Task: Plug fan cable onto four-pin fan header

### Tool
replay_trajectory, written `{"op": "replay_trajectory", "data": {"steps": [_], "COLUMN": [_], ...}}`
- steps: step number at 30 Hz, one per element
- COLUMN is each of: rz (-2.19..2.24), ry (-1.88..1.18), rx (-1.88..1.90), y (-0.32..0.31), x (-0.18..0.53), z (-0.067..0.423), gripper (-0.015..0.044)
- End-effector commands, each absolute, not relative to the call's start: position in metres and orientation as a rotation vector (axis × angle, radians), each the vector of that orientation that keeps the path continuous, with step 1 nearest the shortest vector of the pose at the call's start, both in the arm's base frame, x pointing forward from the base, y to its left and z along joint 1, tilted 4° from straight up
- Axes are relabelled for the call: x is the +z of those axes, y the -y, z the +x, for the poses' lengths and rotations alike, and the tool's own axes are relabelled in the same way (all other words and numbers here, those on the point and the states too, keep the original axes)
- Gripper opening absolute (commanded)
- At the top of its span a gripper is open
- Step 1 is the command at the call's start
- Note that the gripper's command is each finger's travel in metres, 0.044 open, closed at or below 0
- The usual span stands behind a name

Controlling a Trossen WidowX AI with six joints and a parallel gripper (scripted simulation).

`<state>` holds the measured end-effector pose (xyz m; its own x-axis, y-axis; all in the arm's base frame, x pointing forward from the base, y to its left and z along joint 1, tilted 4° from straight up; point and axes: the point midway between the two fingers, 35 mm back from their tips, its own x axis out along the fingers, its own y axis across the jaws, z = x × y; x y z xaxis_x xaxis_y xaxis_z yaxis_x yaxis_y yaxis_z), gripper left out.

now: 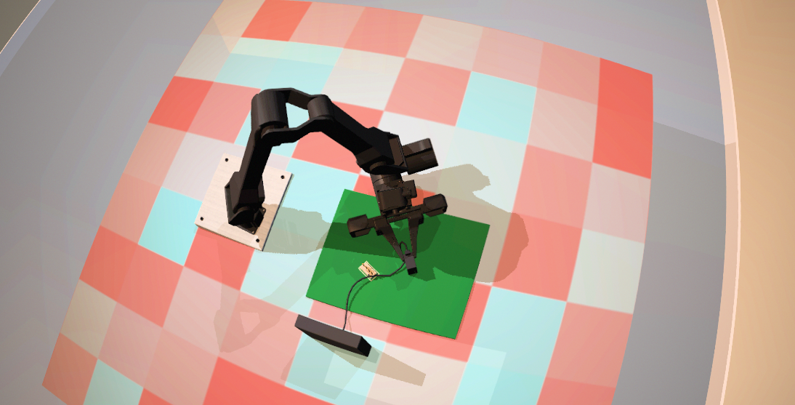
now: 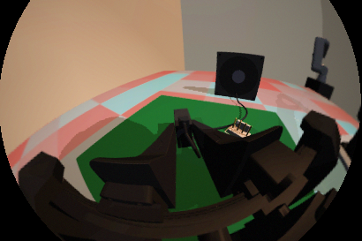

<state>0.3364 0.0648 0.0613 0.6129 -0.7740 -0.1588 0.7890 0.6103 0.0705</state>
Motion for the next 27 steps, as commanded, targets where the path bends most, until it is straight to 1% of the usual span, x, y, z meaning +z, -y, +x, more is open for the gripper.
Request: {"op": "replay_trajectory", "data": {"steps": [1, 24, 27], "rz": [0.138, 0.138, 0.141], "ry": [-0.116, -0.116, -0.143], "rx": [-0.904, -0.904, -0.909], "y": [-0.0648, -0.0648, -0.064], "x": [0.0613, 0.0613, 0.0611], "z": [0.3364, 0.3364, 0.3391], "gripper": [0.014, 0.014, 0.0219]}}
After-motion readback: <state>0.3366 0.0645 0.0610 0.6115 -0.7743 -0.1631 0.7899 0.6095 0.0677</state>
